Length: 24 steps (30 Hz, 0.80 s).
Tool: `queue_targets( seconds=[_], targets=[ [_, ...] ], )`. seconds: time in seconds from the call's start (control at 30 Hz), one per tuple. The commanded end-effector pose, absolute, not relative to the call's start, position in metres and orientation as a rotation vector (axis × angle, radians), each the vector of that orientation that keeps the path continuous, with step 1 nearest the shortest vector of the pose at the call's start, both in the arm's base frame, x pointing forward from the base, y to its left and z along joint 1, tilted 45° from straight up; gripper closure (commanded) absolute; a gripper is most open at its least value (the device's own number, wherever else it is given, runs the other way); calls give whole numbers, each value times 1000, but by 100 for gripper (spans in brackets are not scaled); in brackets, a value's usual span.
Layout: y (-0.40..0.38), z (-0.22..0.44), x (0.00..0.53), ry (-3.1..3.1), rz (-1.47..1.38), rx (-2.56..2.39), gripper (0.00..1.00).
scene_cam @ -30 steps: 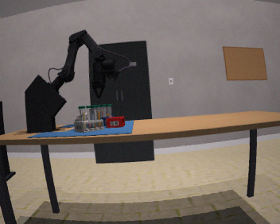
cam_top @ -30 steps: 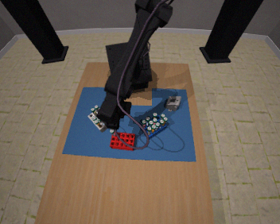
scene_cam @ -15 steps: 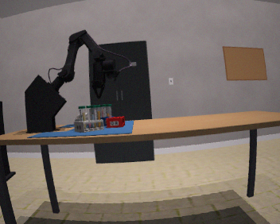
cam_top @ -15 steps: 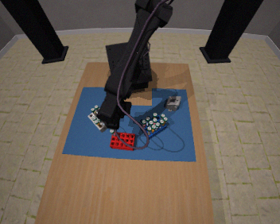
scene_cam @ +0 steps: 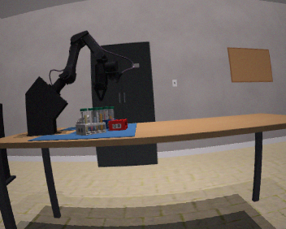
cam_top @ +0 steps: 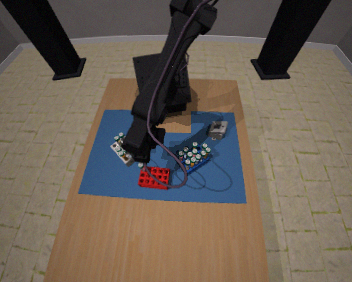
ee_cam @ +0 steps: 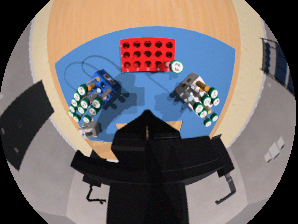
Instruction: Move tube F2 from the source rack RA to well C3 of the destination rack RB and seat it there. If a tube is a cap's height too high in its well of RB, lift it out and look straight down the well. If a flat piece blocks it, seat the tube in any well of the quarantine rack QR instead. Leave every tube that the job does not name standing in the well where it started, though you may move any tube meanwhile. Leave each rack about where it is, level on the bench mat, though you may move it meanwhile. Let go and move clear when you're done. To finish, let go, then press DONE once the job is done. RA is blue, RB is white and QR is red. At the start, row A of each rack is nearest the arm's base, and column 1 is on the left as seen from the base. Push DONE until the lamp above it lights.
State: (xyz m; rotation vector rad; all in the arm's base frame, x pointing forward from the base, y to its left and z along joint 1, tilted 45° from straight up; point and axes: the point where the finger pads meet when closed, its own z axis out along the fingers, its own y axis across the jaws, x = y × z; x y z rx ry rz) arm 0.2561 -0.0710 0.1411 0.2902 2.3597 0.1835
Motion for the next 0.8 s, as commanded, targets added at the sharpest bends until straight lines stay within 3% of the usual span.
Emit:
queue_targets(
  seconds=[0.0, 0.77],
  targets=[
    [-78, 159, 263, 2307, 155, 276, 100],
    [-78, 158, 263, 2297, -114, -345, 100]
  ],
)
